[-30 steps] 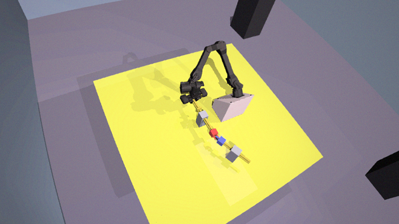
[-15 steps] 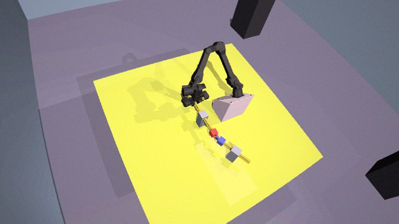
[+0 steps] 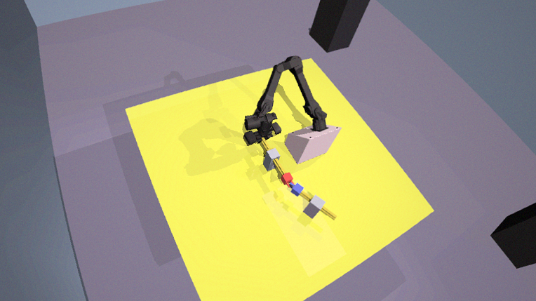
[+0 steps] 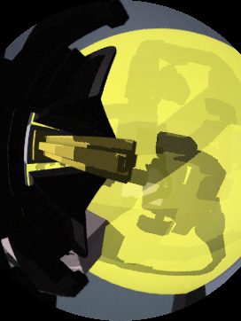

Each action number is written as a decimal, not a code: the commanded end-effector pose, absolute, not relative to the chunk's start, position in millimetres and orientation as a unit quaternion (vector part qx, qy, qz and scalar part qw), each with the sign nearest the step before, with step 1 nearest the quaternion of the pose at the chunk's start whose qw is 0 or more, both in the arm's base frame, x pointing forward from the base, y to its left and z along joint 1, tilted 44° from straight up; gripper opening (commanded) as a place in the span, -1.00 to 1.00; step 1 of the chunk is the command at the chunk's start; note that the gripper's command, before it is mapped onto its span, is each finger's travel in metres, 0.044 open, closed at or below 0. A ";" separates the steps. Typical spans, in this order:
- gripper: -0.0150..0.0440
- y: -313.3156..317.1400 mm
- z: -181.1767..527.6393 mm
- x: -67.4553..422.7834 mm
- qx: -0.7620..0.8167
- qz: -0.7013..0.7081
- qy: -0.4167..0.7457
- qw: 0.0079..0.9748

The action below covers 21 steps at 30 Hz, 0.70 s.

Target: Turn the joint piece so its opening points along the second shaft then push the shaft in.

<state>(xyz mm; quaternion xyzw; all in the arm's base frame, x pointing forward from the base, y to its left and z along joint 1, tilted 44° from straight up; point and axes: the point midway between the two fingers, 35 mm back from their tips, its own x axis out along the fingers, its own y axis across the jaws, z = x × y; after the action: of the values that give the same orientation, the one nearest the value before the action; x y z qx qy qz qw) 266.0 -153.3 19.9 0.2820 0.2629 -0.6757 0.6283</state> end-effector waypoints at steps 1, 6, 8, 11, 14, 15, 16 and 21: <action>-0.31 -153.4 20.0 266.3 0.282 -0.676 0.263 0.629; -0.26 -153.4 20.0 266.3 0.282 -0.676 0.263 0.629; -0.18 -153.4 20.0 266.3 0.282 -0.676 0.263 0.629; 0.09 -153.4 20.0 266.3 0.282 -0.676 0.263 0.629; 0.36 -153.4 20.0 266.3 0.282 -0.676 0.263 0.629; 0.45 -153.4 20.0 266.3 0.282 -0.676 0.263 0.629; 0.54 -153.4 20.0 266.3 0.282 -0.676 0.263 0.629; 0.98 -153.4 20.0 266.3 0.282 -0.676 0.263 0.629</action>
<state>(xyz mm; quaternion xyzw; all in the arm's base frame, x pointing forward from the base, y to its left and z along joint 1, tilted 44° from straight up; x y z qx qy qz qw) 266.2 -153.4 20.0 0.2822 0.2626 -0.6756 0.6285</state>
